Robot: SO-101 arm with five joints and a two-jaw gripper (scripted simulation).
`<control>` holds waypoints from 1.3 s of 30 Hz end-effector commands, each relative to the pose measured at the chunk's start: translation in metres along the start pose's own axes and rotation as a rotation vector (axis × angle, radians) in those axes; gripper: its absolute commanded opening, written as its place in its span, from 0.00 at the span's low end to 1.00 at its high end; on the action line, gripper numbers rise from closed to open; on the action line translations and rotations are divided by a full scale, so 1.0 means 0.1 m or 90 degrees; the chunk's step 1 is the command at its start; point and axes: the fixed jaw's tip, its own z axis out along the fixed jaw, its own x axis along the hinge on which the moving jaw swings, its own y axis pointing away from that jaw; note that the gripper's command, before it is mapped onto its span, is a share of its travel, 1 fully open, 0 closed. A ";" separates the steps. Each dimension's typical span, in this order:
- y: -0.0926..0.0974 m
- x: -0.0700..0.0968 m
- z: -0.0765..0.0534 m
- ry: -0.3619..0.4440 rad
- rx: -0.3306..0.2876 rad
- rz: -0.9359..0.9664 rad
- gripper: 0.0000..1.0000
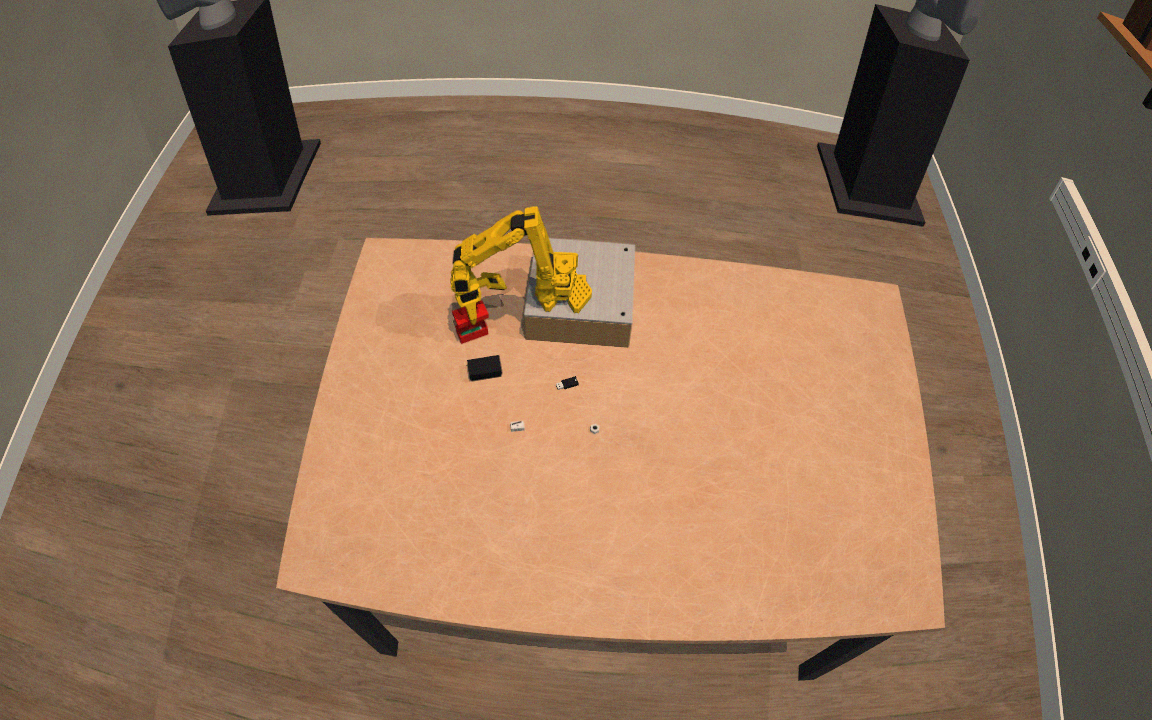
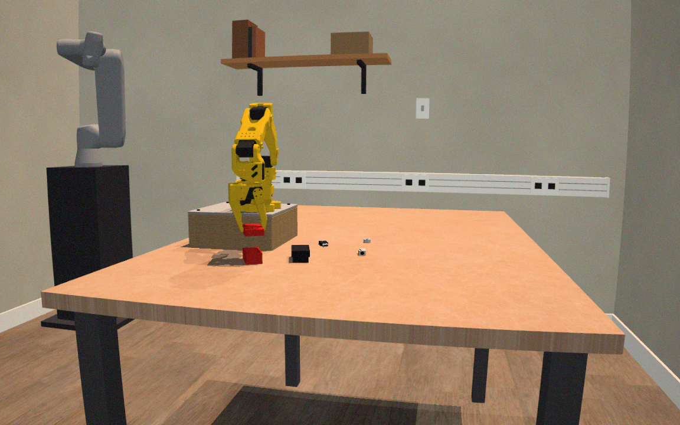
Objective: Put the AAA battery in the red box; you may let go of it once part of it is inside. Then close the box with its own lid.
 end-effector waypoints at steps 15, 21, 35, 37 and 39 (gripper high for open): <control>0.06 -0.01 -0.02 0.010 -0.003 0.000 0.21; 0.06 -0.01 -0.02 0.010 -0.003 0.000 0.21; 0.07 0.00 -0.01 0.010 -0.003 0.000 0.21; 0.07 0.00 -0.01 0.010 -0.003 0.000 0.21; 0.07 0.00 -0.01 0.010 -0.003 0.000 0.21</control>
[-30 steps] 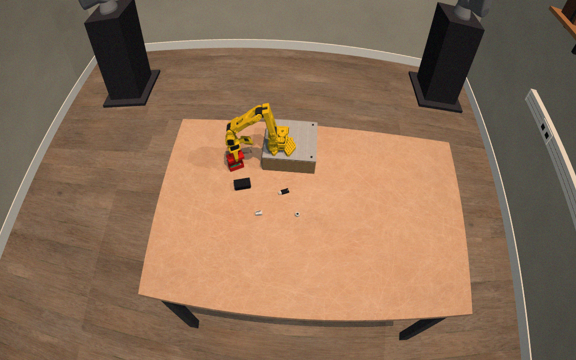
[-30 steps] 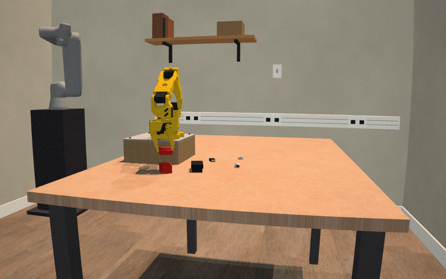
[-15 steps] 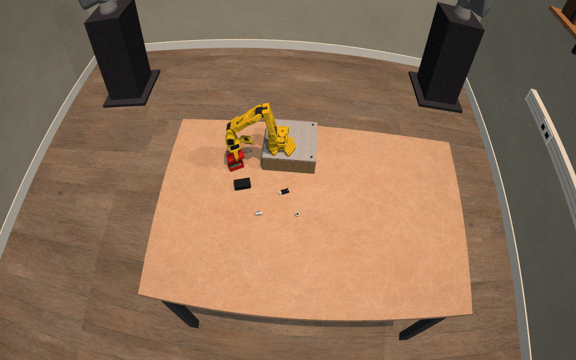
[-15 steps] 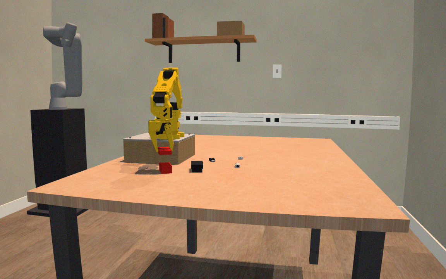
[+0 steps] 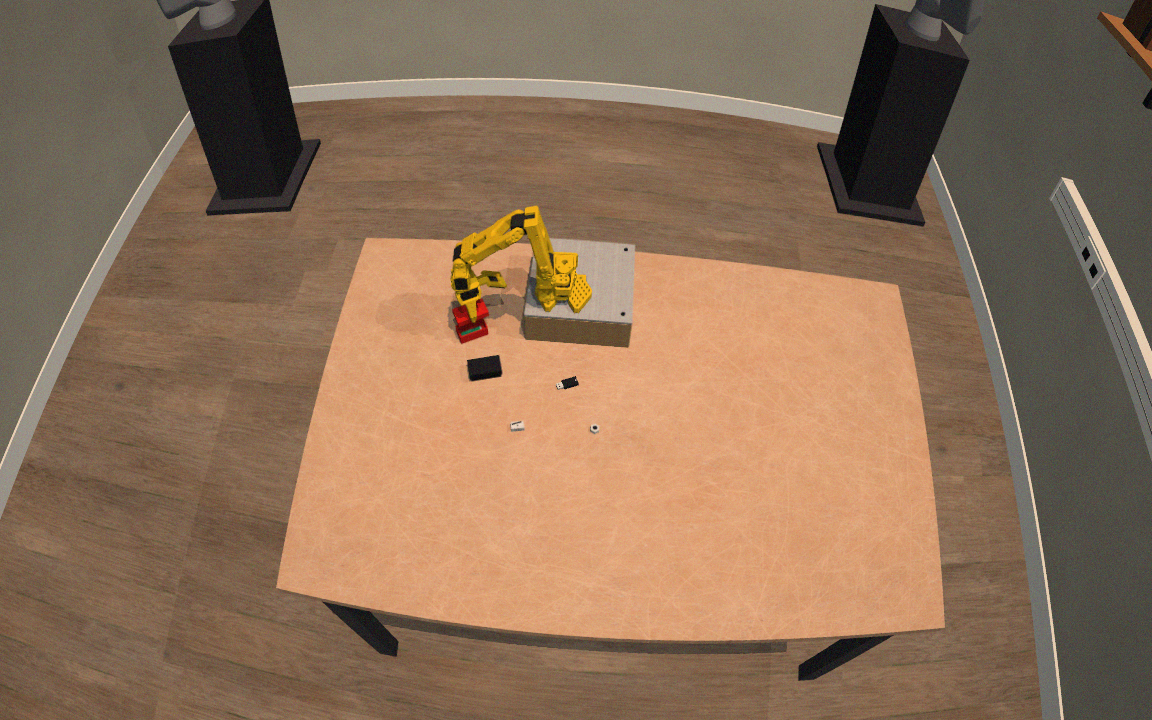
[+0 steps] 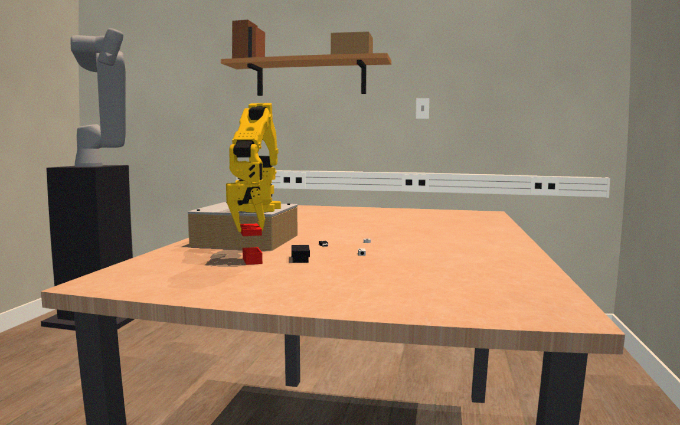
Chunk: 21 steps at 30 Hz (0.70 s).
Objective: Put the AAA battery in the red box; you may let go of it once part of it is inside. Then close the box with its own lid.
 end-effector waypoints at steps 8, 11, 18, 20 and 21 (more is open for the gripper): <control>0.02 0.03 -0.01 0.009 -0.003 0.000 0.21; 0.01 0.03 -0.01 0.009 -0.003 0.000 0.21; 0.00 0.04 -0.01 0.009 -0.003 0.000 0.21; 0.00 0.04 -0.01 0.009 -0.003 0.000 0.21; 0.00 0.05 -0.01 0.009 -0.003 -0.001 0.21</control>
